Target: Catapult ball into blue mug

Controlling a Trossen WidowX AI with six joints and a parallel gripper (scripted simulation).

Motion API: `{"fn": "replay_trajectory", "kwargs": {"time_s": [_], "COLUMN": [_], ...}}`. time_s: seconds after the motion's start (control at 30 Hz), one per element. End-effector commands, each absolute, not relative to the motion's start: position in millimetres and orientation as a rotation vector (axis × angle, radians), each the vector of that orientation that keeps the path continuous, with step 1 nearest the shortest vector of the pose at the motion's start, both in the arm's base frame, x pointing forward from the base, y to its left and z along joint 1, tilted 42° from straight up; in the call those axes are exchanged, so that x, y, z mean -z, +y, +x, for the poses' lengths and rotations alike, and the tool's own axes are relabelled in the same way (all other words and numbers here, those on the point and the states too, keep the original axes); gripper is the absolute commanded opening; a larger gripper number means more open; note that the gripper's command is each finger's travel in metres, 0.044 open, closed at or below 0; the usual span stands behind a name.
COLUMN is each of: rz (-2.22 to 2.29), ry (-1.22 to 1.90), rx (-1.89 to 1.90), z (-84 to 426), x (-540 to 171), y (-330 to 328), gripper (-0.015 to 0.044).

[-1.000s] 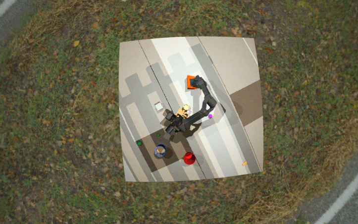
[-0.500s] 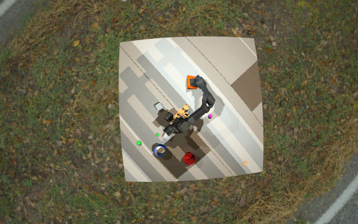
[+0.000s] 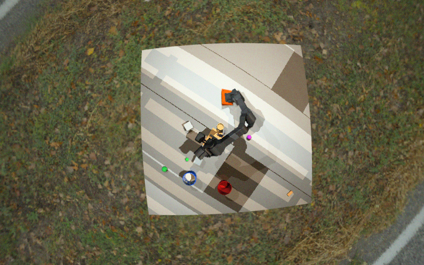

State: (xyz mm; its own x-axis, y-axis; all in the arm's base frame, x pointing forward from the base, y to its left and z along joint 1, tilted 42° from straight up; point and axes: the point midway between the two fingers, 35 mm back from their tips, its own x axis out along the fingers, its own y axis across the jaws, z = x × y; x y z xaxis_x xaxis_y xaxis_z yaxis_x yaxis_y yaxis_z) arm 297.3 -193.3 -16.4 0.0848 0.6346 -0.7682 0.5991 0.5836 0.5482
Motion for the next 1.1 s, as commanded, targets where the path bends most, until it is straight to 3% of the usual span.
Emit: {"fn": "replay_trajectory", "kwargs": {"time_s": [0.0,1.07], "rz": [1.077,1.078], "ry": [1.591,1.591], "rx": [-0.044,-0.046], "z": [297.4,301.7], "x": [26.5,62.6], "y": [-180.6,-149.8], "gripper": [0.0440,0.0440]}}
